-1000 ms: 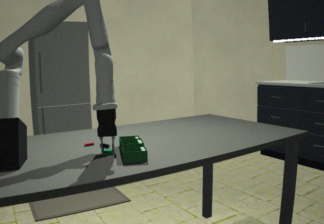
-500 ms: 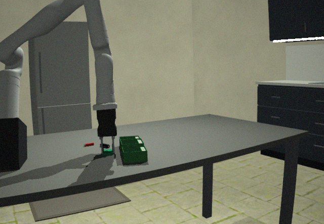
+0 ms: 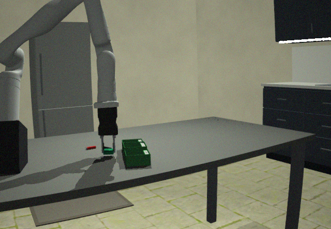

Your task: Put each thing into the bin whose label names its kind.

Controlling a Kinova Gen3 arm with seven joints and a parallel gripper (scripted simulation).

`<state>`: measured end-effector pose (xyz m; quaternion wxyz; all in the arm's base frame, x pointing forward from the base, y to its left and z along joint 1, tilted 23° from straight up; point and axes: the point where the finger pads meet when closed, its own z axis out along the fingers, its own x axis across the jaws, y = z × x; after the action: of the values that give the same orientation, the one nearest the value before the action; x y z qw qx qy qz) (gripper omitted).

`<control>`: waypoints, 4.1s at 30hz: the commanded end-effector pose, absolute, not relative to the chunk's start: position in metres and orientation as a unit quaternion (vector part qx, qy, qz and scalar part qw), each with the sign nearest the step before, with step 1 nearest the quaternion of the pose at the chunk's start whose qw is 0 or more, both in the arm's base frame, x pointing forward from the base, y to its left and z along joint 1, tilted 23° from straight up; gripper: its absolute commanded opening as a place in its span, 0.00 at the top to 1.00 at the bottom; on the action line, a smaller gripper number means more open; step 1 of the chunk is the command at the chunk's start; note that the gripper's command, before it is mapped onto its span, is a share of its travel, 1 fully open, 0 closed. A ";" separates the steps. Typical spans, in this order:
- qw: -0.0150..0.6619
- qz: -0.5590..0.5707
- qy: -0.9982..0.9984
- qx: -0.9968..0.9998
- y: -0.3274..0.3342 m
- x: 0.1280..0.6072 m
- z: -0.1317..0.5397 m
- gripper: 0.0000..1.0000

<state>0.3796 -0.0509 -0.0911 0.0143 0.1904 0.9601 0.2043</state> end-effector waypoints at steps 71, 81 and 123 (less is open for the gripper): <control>0.128 0.156 0.911 -0.360 -0.042 0.481 -0.018 0.30; 0.156 0.128 0.821 -0.533 -0.042 0.480 -0.018 0.30; 0.162 0.121 0.798 -0.567 -0.028 0.485 -0.053 0.30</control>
<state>0.4855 -0.0335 -0.0490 0.1626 -0.5651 0.8002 0.1180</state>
